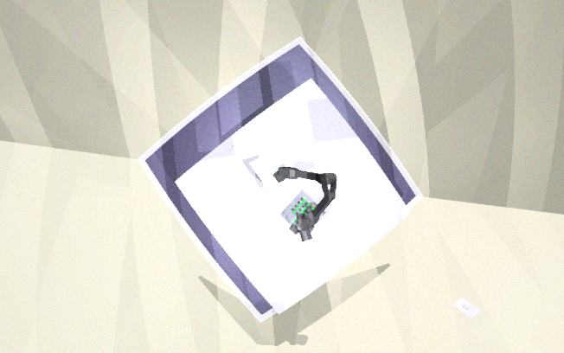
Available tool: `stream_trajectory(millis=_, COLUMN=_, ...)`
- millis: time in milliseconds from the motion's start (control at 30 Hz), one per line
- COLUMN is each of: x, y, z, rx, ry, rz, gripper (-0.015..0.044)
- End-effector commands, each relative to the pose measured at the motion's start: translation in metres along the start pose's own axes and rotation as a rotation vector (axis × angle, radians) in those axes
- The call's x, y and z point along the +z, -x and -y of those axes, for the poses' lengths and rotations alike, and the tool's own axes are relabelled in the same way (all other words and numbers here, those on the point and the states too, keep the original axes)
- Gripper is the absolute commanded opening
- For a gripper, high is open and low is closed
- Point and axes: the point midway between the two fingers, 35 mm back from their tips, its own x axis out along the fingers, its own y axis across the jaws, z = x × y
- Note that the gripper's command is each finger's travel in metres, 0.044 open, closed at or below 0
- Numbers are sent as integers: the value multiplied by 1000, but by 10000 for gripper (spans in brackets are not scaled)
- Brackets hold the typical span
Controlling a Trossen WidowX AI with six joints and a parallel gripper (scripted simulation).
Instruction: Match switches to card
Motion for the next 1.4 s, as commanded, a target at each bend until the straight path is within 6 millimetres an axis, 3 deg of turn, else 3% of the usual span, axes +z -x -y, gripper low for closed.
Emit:
stream_trajectory(millis=0, x=0, y=-1, z=0, rx=3, ry=-5, rz=2, gripper=0)
stream_trajectory(millis=1367, x=0, y=-6, z=0, rx=4, ry=-5, rz=2, gripper=0)
